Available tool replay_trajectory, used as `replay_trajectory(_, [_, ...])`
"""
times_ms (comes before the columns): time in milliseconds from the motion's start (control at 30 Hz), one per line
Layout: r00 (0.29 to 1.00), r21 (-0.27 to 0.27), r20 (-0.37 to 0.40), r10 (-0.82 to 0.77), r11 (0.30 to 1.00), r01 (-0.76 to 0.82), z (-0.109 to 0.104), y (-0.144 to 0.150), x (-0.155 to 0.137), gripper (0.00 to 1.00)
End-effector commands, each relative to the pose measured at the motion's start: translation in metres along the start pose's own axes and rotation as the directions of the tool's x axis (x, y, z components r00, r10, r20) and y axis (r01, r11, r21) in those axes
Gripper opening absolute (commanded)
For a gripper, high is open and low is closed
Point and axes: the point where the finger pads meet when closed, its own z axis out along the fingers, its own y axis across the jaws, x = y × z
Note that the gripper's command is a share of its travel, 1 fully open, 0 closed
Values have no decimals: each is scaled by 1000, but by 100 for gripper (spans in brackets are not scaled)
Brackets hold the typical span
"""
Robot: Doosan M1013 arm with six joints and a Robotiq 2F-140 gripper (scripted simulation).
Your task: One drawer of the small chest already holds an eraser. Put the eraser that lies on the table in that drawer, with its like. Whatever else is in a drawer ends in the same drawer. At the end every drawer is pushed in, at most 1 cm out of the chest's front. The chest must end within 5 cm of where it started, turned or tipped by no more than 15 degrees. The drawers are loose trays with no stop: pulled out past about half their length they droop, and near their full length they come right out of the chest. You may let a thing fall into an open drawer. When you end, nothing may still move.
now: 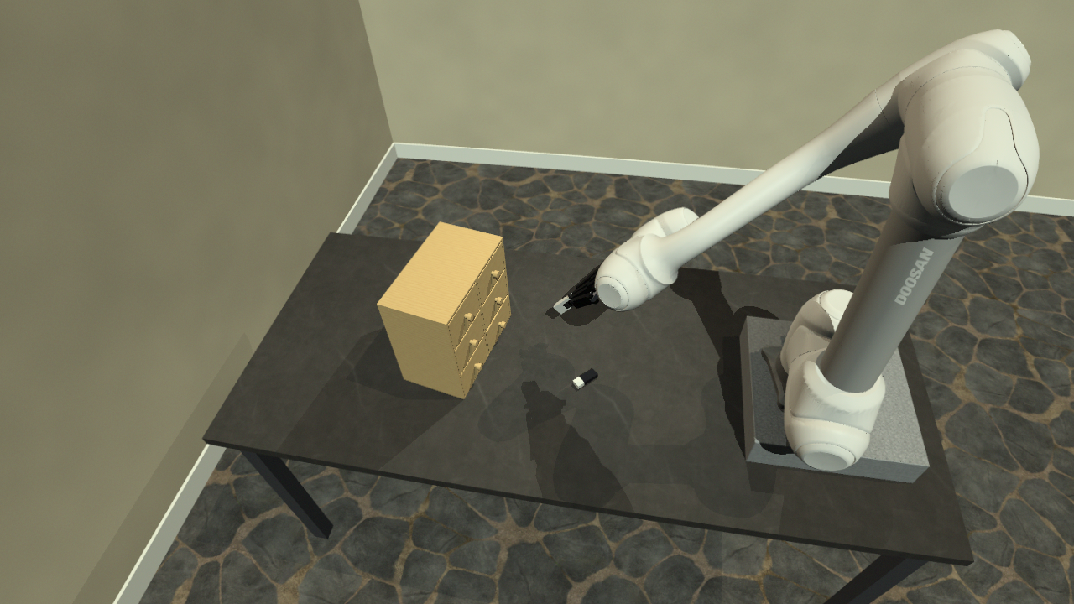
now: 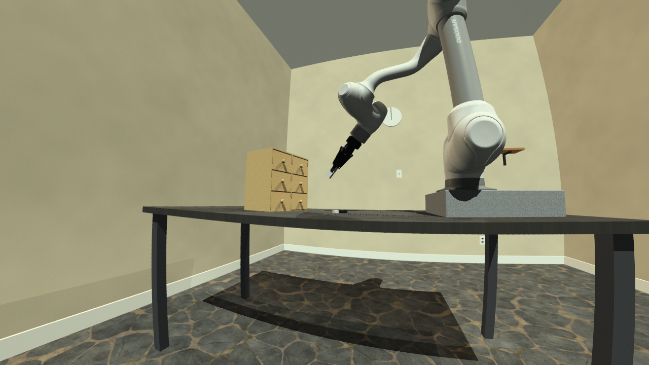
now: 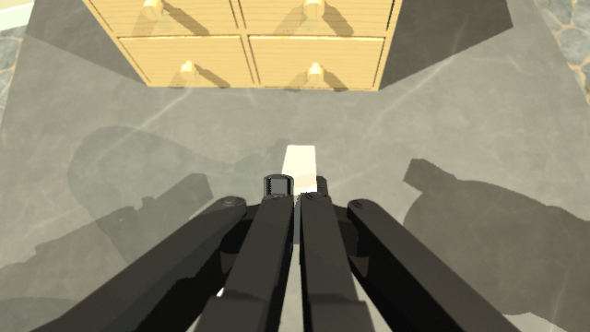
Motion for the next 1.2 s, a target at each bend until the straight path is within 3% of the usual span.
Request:
replay_trajectory(0, [997, -56, 72, 6, 998, -2, -8, -1, 3, 0])
replay_trajectory(233, [927, -54, 373, 22, 999, -2, -44, -3, -1, 0])
replay_trajectory(367, [864, -54, 503, 29, 999, -2, -60, -4, -2, 0])
replay_trajectory(433, [864, -54, 503, 29, 999, -2, -60, -4, -2, 0])
replay_trajectory(700, [779, -54, 626, 35, 999, -2, -78, -5, -4, 0])
replay_trajectory(1167, [768, -54, 639, 36, 999, -2, -80, -5, -4, 0])
